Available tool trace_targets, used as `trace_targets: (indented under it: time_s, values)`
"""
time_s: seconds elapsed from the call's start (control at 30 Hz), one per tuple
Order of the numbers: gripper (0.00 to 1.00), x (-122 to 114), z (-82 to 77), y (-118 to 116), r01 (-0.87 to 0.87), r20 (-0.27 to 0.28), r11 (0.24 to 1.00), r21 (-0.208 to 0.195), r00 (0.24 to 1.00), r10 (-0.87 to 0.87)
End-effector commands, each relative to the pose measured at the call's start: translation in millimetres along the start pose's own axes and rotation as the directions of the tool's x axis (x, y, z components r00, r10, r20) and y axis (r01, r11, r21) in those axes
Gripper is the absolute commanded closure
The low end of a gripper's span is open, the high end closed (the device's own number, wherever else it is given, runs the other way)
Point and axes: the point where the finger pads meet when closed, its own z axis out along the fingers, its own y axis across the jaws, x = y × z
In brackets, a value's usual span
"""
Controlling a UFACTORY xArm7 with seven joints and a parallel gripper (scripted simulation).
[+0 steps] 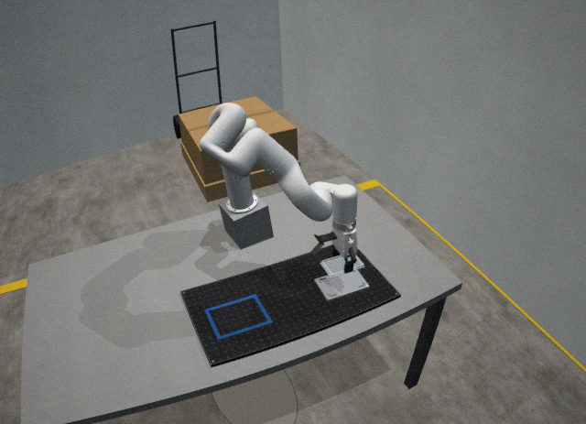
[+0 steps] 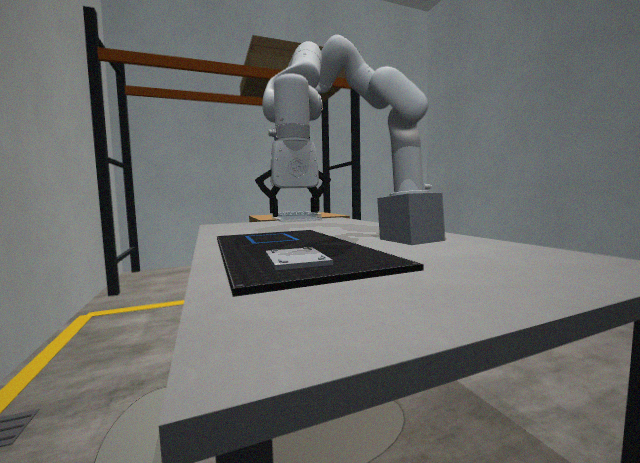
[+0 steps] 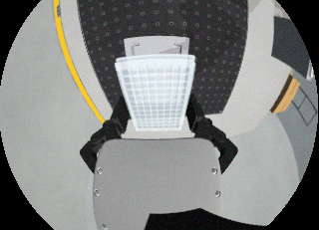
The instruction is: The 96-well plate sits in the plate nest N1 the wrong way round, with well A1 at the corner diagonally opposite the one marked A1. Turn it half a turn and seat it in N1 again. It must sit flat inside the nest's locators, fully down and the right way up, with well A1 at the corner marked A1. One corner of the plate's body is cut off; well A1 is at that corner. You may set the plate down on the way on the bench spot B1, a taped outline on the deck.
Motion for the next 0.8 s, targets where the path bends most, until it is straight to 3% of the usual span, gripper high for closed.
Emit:
trace_targets:
  time_s: [0.0,0.77]
  values:
    - [1.0,14,-1.0,-2,0.056,0.001,0.998,0.003,0.998,-0.056]
    - [1.0,78,1.1,-2,0.056,0.001,0.998,0.003,0.998,-0.056]
